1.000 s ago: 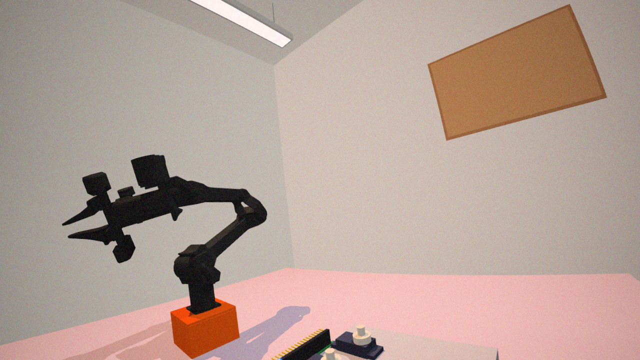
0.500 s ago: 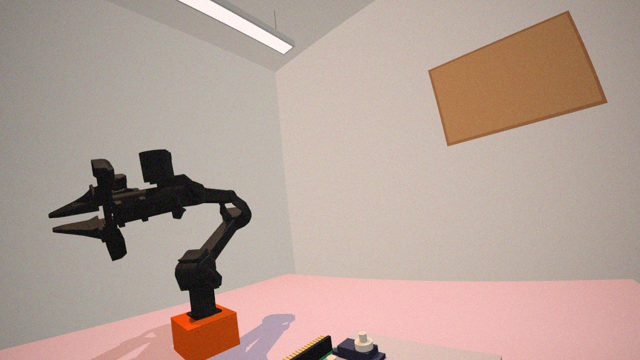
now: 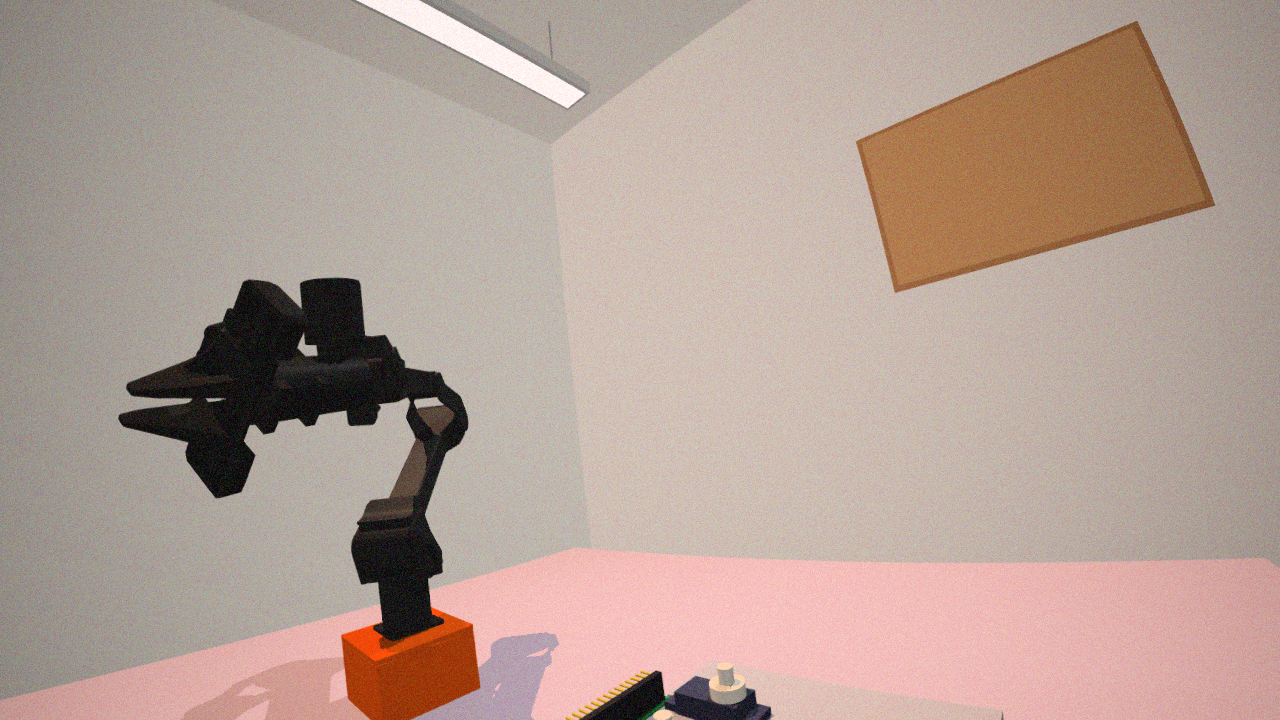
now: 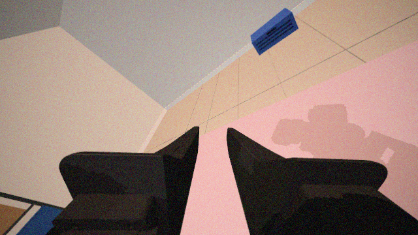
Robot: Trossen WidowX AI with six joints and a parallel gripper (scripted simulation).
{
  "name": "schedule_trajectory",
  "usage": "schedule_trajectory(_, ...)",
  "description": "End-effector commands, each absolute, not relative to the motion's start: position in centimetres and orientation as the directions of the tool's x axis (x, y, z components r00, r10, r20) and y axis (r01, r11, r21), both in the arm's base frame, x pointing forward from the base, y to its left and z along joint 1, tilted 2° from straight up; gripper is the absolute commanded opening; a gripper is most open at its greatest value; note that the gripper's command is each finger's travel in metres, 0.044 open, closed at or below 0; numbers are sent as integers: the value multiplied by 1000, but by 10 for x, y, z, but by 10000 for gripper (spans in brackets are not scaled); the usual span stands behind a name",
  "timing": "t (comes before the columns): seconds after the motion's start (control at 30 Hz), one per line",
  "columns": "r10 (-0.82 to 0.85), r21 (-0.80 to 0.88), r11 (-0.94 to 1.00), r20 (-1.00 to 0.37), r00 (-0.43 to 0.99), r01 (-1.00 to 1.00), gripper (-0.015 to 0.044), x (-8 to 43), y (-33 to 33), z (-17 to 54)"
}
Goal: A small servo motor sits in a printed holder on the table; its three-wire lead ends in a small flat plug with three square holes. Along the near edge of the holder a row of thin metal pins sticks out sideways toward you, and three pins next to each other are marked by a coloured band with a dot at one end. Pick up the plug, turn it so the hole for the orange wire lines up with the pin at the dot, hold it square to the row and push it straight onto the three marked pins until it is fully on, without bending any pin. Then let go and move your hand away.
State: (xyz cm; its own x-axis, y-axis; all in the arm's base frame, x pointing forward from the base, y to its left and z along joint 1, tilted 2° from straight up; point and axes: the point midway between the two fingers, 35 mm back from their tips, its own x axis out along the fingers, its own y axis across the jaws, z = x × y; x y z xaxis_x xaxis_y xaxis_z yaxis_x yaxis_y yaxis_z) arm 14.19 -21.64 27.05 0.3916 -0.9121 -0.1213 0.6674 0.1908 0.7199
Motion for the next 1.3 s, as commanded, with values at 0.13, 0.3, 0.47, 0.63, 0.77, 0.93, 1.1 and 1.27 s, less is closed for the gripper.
schedule_trajectory(0.13,-816,626,400,-90,572,669,115,186,-196,283)
schedule_trajectory(0.3,-732,560,534,-68,677,634,115,212,-177,290)
schedule_trajectory(0.47,-635,482,661,-47,771,574,115,237,-154,297)
schedule_trajectory(0.63,-524,397,777,-24,851,489,115,259,-129,304)
schedule_trajectory(0.77,-428,324,855,-5,904,406,115,275,-106,310)
schedule_trajectory(0.93,-299,227,931,18,954,287,115,291,-75,317)
schedule_trajectory(1.1,-164,126,979,42,985,158,115,304,-42,324)
schedule_trajectory(1.27,-26,20,999,66,997,25,115,313,-7,330)
